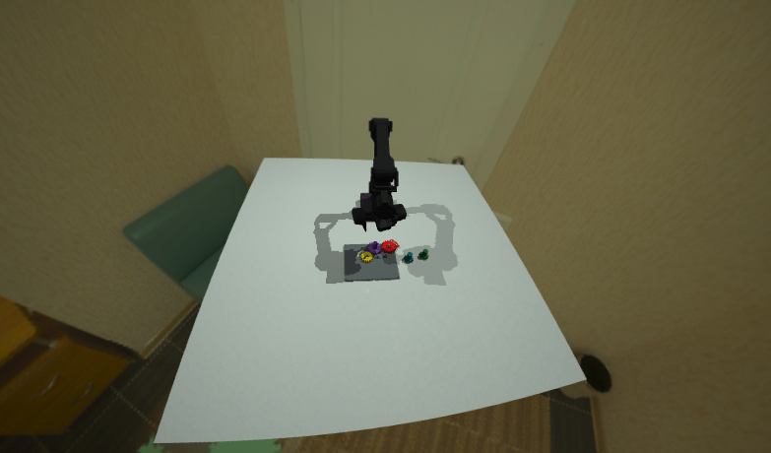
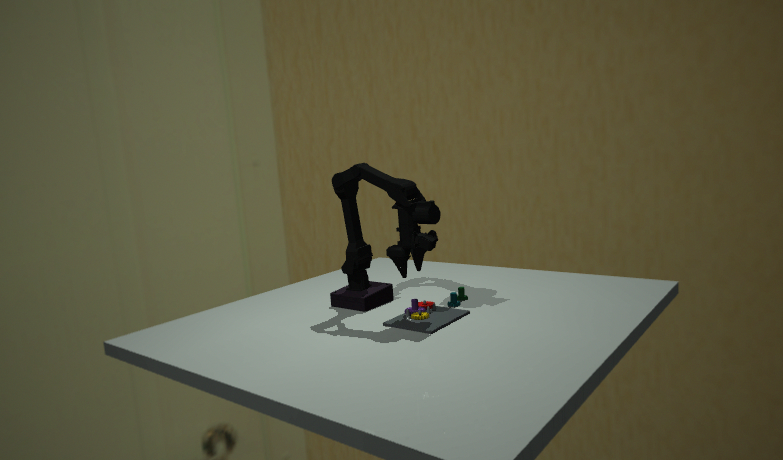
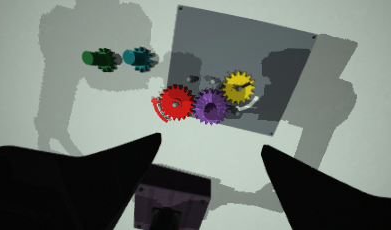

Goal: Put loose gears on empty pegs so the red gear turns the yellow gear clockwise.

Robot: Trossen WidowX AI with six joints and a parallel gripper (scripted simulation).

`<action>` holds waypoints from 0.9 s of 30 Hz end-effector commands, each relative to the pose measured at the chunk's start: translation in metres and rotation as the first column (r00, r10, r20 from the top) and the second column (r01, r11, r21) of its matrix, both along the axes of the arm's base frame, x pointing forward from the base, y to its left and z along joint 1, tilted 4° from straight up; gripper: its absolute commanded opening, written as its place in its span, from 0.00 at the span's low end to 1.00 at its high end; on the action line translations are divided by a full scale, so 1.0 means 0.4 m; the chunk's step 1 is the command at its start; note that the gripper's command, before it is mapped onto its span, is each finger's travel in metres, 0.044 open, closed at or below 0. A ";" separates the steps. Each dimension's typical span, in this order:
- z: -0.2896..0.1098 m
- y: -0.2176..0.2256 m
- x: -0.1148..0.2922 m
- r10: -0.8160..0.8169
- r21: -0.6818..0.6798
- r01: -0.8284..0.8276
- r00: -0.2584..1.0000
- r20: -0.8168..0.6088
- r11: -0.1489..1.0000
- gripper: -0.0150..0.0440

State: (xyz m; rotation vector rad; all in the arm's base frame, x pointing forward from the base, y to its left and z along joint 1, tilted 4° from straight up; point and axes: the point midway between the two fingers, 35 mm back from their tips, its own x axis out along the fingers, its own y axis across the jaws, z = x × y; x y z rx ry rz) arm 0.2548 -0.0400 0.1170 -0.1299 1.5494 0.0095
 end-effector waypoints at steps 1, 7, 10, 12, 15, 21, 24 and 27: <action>0.001 0.000 0.000 -0.003 0.000 0.003 1.000 0.000 1.000 1.00; 0.001 0.000 0.000 -0.003 0.000 0.003 1.000 0.000 1.000 1.00; 0.001 0.000 0.000 -0.003 0.000 0.003 1.000 0.000 1.000 1.00; 0.001 0.000 0.000 -0.003 0.000 0.003 1.000 0.000 1.000 1.00; 0.002 0.012 0.003 0.003 0.004 -0.003 1.000 0.002 1.000 1.00; 0.020 0.158 0.032 0.041 0.038 -0.042 0.999 0.012 0.998 1.00; 0.031 0.259 0.042 0.033 0.040 -0.033 0.999 0.006 0.999 1.00; 0.041 0.367 0.036 0.024 0.039 -0.024 1.000 0.001 0.999 1.00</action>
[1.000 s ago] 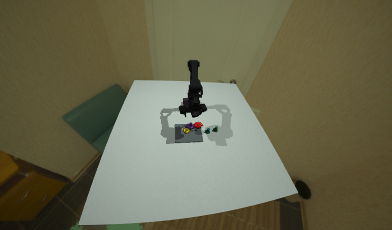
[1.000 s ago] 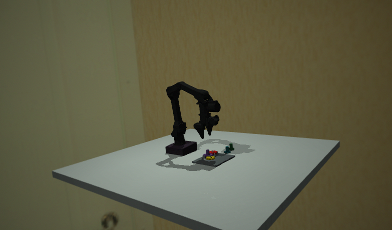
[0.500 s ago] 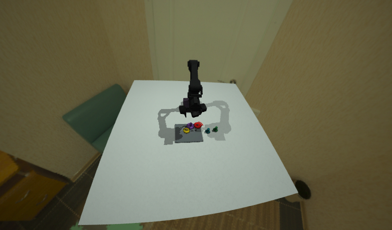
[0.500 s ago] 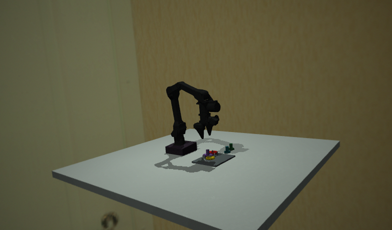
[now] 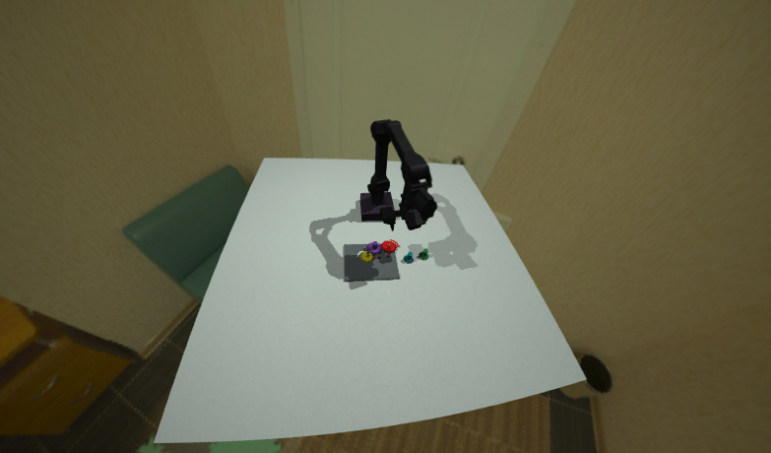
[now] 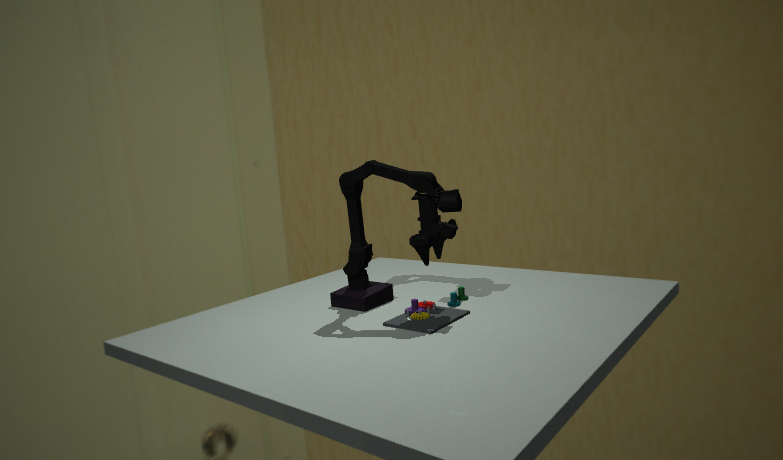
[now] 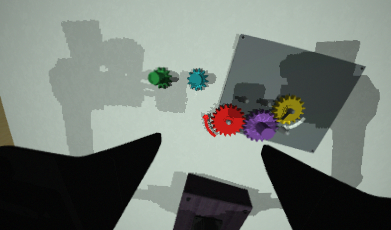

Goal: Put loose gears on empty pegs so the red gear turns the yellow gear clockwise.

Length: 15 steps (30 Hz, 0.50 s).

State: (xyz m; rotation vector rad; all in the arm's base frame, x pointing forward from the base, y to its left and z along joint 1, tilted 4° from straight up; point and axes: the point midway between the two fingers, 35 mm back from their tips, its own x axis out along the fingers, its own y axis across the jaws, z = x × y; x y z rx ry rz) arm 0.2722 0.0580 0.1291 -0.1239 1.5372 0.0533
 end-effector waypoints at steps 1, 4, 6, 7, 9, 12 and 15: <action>0.013 0.158 -0.014 -0.003 0.006 0.003 1.000 -0.011 1.000 1.00; 0.022 0.267 -0.044 -0.012 0.003 0.012 1.000 -0.014 1.000 1.00; 0.026 0.338 -0.074 -0.017 -0.001 0.017 1.000 -0.015 1.000 1.00; 0.028 0.373 -0.092 -0.020 -0.003 0.020 1.000 -0.016 1.000 1.00; 0.031 0.432 -0.128 -0.025 -0.007 0.025 1.000 -0.015 1.000 1.00; 0.032 0.456 -0.145 -0.027 -0.009 0.027 1.000 -0.015 1.000 1.00; 0.032 0.456 -0.145 -0.027 -0.009 0.027 1.000 -0.015 1.000 1.00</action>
